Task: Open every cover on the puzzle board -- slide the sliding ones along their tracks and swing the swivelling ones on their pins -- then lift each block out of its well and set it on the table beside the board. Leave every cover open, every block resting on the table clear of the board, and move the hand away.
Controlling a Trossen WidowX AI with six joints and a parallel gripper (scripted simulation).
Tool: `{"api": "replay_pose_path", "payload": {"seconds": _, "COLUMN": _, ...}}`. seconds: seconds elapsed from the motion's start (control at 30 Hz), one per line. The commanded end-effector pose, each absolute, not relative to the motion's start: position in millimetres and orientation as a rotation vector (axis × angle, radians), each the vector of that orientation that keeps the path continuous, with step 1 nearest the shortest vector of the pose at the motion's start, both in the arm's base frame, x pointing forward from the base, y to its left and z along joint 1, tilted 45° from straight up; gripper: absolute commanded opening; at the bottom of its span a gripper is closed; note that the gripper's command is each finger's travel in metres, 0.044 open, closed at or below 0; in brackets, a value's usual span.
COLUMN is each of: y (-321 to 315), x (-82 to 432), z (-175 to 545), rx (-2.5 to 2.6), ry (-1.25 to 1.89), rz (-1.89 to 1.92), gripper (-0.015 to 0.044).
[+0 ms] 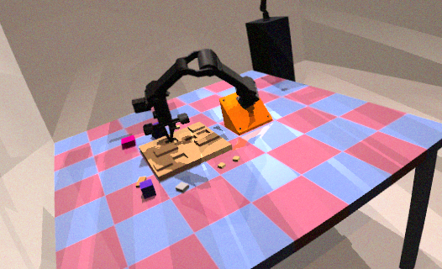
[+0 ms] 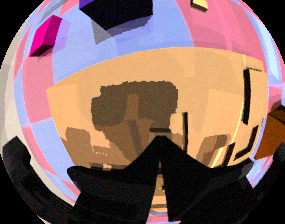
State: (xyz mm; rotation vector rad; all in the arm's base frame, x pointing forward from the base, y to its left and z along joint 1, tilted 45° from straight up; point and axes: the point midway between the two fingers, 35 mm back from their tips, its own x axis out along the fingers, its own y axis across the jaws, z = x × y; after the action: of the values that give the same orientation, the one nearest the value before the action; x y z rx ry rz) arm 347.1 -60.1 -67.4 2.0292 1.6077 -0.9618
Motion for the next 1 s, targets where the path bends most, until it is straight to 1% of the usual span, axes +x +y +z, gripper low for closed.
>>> {"api": "replay_pose_path", "payload": {"seconds": 0.0, "y": -60, "x": 346, "z": -69, "rx": 2.027, "ry": 1.611, "rz": -0.962, "gripper": 0.0000}}
{"api": "replay_pose_path", "payload": {"seconds": 0.17, "y": -60, "x": 346, "z": -69, "rx": 1.985, "ry": 1.621, "rz": -0.900, "gripper": 0.0000}}
{"api": "replay_pose_path", "payload": {"seconds": 0.23, "y": -61, "x": 346, "z": -68, "rx": 1.914, "ry": 1.634, "rz": -0.798, "gripper": 0.0000}}
{"api": "replay_pose_path", "payload": {"seconds": 0.37, "y": -63, "x": 346, "z": -65, "rx": 1.671, "ry": 1.648, "rz": -0.479, "gripper": 0.0000}}
{"api": "replay_pose_path", "payload": {"seconds": 0.73, "y": -67, "x": 345, "z": -57, "rx": 1.855, "ry": 1.641, "rz": -0.718, "gripper": 0.0000}}
{"api": "replay_pose_path", "payload": {"seconds": 0.77, "y": -64, "x": 345, "z": -61, "rx": 1.800, "ry": 1.654, "rz": -0.638, "gripper": 0.0026}}
{"api": "replay_pose_path", "payload": {"seconds": 0.9, "y": -79, "x": 344, "z": -46, "rx": 1.823, "ry": 1.646, "rz": -0.676, "gripper": 0.0131}}
{"api": "replay_pose_path", "payload": {"seconds": 0.93, "y": -84, "x": 343, "z": -42, "rx": 1.831, "ry": 1.644, "rz": -0.688, "gripper": 0.0144}}
{"api": "replay_pose_path", "payload": {"seconds": 0.97, "y": -88, "x": 342, "z": -37, "rx": 1.839, "ry": 1.643, "rz": -0.700, "gripper": 0.0144}}
